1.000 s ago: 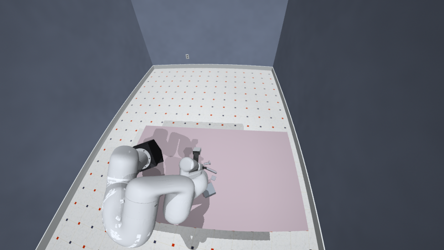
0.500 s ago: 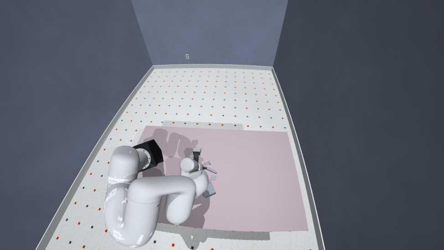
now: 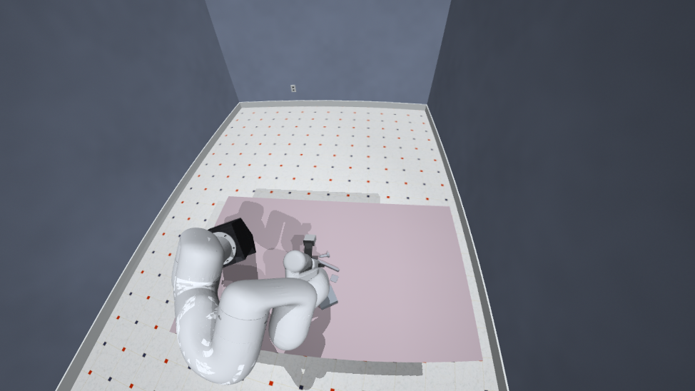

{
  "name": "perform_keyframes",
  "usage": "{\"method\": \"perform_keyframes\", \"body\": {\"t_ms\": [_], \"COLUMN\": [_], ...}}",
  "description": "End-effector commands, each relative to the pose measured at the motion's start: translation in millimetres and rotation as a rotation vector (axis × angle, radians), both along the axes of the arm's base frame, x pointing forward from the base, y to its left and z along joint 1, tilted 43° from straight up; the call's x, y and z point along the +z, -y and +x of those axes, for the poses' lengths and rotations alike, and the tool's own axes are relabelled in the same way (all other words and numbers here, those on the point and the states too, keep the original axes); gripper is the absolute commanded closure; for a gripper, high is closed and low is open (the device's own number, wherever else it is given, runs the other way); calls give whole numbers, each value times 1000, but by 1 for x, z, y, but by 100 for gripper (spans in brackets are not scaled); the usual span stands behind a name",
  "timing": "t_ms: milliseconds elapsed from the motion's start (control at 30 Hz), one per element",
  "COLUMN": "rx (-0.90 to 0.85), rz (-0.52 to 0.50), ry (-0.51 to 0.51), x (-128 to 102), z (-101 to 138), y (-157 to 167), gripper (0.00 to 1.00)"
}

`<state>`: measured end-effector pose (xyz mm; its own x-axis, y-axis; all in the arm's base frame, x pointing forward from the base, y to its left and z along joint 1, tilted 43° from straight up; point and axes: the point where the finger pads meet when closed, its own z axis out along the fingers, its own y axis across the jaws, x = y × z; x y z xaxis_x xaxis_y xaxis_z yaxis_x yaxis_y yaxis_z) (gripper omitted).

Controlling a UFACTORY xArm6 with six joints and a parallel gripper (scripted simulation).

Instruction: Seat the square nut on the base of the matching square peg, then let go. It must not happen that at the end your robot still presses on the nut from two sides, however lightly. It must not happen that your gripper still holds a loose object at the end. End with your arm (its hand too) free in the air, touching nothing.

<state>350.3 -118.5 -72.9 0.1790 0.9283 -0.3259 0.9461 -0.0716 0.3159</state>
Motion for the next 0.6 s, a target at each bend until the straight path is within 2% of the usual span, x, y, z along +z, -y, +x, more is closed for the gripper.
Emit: {"method": "perform_keyframes", "body": {"t_ms": [0, 433, 467, 567], "rx": [2, 2, 2, 2], "rz": [1, 2, 2, 2], "ry": [2, 2, 2, 2], "x": [-6, -13, -13, -13], "z": [2, 3, 3, 3], "y": [5, 10, 10, 10], "gripper": [100, 100, 0, 0]}}
